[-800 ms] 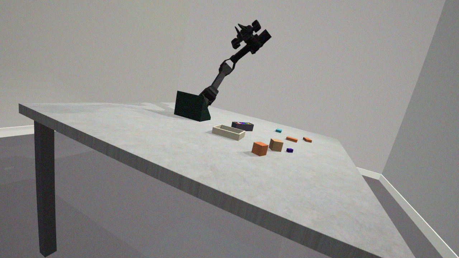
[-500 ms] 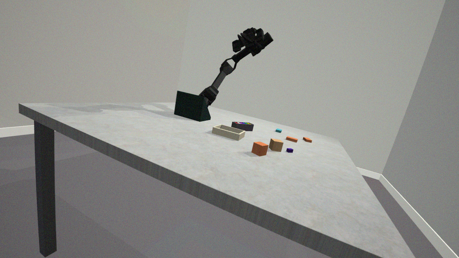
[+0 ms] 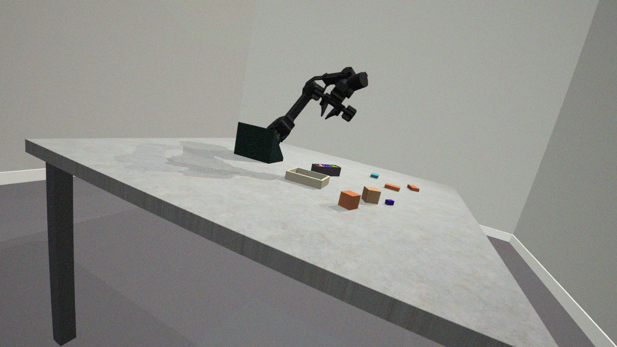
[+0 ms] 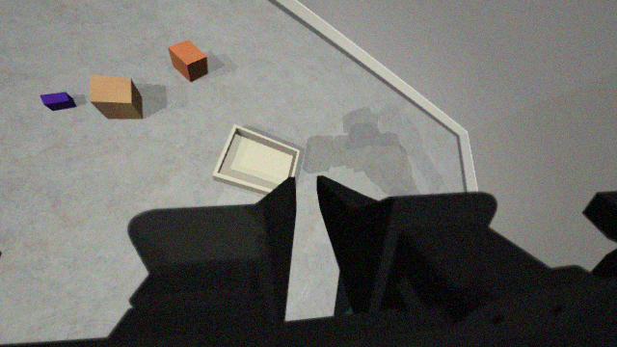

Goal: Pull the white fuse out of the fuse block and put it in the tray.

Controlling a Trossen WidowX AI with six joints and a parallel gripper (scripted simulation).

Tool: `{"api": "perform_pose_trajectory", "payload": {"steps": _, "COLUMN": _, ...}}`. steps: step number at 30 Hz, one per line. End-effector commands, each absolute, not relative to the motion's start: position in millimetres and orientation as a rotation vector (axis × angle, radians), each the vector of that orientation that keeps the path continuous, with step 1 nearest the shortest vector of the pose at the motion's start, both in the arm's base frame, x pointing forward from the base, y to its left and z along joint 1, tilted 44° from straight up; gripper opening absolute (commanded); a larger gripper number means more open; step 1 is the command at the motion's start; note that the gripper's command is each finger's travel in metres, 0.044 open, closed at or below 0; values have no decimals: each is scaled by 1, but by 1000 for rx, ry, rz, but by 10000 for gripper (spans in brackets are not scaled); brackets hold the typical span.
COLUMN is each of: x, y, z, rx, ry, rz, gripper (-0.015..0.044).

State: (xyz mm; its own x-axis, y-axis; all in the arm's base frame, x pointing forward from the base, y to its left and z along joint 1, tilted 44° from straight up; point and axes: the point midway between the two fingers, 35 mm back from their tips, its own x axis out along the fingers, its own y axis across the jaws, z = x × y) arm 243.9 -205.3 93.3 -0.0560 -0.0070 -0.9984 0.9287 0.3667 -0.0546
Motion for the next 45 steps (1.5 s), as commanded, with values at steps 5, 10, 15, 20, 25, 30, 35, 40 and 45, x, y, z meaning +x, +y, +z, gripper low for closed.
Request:
{"api": "perform_pose_trajectory", "payload": {"steps": 5, "x": 265, "y": -101, "z": 40, "rx": 1019, "ry": 1612, "rz": -185, "gripper": 68}}
{"api": "perform_pose_trajectory", "payload": {"steps": 10, "x": 266, "y": -63, "z": 29, "rx": 1084, "ry": 1587, "rz": 122, "gripper": 68}}
{"api": "perform_pose_trajectory", "payload": {"steps": 15, "x": 266, "y": -63, "z": 29, "rx": 1084, "ry": 1587, "rz": 122, "gripper": 68}}
{"api": "perform_pose_trajectory", "payload": {"steps": 20, "x": 265, "y": -64, "z": 26, "rx": 1084, "ry": 1587, "rz": 122, "gripper": 68}}
{"api": "perform_pose_trajectory", "payload": {"steps": 25, "x": 266, "y": -62, "z": 24, "rx": 1084, "ry": 1587, "rz": 122, "gripper": 68}}
{"api": "perform_pose_trajectory", "payload": {"steps": 30, "x": 266, "y": -59, "z": 20, "rx": 1084, "ry": 1587, "rz": 122, "gripper": 68}}
{"api": "perform_pose_trajectory", "payload": {"steps": 35, "x": 267, "y": -55, "z": 16, "rx": 1084, "ry": 1587, "rz": 122, "gripper": 68}}
{"api": "perform_pose_trajectory", "payload": {"steps": 40, "x": 267, "y": -52, "z": 13, "rx": 1084, "ry": 1586, "rz": 122, "gripper": 68}}
{"api": "perform_pose_trajectory", "payload": {"steps": 45, "x": 267, "y": -49, "z": 9, "rx": 1084, "ry": 1586, "rz": 123, "gripper": 68}}
